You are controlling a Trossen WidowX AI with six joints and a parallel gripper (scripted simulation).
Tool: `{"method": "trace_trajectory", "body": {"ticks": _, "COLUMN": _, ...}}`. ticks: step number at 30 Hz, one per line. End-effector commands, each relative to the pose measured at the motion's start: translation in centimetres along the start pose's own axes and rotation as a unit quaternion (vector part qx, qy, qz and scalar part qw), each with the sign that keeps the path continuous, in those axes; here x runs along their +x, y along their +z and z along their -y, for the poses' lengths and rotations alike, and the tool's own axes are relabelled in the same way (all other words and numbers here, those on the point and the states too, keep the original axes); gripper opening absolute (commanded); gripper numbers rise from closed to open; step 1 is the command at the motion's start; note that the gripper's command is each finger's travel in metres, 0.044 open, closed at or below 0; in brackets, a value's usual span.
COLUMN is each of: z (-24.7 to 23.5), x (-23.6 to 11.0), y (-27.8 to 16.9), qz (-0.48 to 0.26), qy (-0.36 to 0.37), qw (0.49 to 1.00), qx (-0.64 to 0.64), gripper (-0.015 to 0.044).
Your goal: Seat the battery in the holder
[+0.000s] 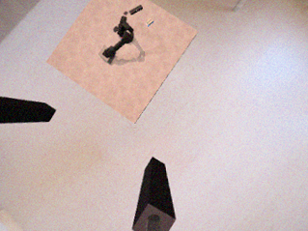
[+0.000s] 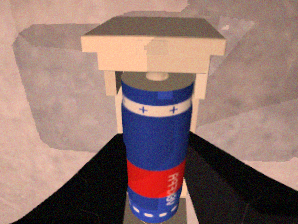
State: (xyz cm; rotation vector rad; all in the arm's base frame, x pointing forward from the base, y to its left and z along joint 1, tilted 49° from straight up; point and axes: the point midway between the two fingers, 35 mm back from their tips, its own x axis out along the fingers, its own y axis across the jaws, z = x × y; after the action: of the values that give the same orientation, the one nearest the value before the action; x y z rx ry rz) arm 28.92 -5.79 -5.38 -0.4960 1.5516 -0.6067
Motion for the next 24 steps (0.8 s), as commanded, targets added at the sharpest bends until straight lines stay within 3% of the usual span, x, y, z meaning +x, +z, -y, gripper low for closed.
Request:
{"method": "trace_trajectory", "body": {"ticks": 1, "z": 0.0, "x": 0.2, "y": -0.1, "qz": -0.007, "qy": 0.0, "qw": 1.0, "qx": -0.002, "gripper": 0.0082}}
{"method": "trace_trajectory", "body": {"ticks": 23, "z": 0.0, "x": 0.0, "y": 1.1, "qz": -0.005, "qy": 0.0, "qw": 1.0, "qx": -0.002, "gripper": 0.0082}}
{"method": "trace_trajectory", "body": {"ticks": 24, "z": 0.0, "x": 0.0, "y": 1.1, "qz": -0.005, "qy": 0.0, "qw": 1.0, "qx": -0.002, "gripper": 0.0108}}
